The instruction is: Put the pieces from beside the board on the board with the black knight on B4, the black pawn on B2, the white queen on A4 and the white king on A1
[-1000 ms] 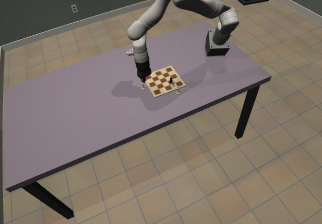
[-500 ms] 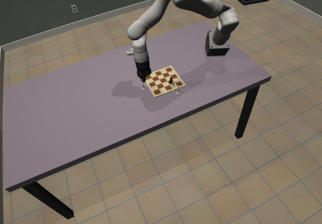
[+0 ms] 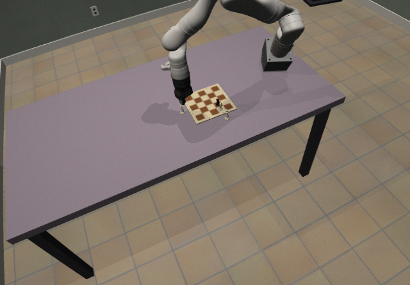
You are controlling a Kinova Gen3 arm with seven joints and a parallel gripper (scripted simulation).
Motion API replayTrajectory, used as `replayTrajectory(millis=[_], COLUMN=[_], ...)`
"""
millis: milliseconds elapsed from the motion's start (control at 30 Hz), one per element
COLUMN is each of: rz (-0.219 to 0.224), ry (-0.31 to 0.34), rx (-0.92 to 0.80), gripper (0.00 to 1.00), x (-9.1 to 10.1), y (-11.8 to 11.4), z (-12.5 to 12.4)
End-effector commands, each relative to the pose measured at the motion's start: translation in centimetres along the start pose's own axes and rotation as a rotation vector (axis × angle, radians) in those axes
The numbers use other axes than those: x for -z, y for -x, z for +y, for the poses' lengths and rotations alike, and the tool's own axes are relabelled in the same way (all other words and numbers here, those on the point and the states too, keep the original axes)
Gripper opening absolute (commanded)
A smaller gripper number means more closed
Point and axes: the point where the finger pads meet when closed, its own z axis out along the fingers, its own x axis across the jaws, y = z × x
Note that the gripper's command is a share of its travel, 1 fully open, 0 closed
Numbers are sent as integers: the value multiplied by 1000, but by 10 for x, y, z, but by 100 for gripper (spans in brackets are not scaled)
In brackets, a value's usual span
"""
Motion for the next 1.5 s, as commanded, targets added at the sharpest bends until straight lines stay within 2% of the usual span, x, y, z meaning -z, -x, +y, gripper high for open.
replayTrajectory(millis=[0,667,800,967,1000,1100,1167,1233,1333,1467], rz=[0,1,-2,-6,-6,-5,-4,-4,-3,-3], ry=[-3,-2,0,0,0,-2,-3,-3,-3,-3], rx=[-2,-8,-52,-159,-159,-221,-250,-250,-271,-273], gripper=[0,0,0,0,0,0,0,0,0,0], x=[3,3,4,6,6,8,9,9,10,10], y=[0,-5,-36,-111,-111,-155,-176,-176,-190,-191], z=[-2,-3,-15,-30,-30,-31,-30,-30,-28,-28])
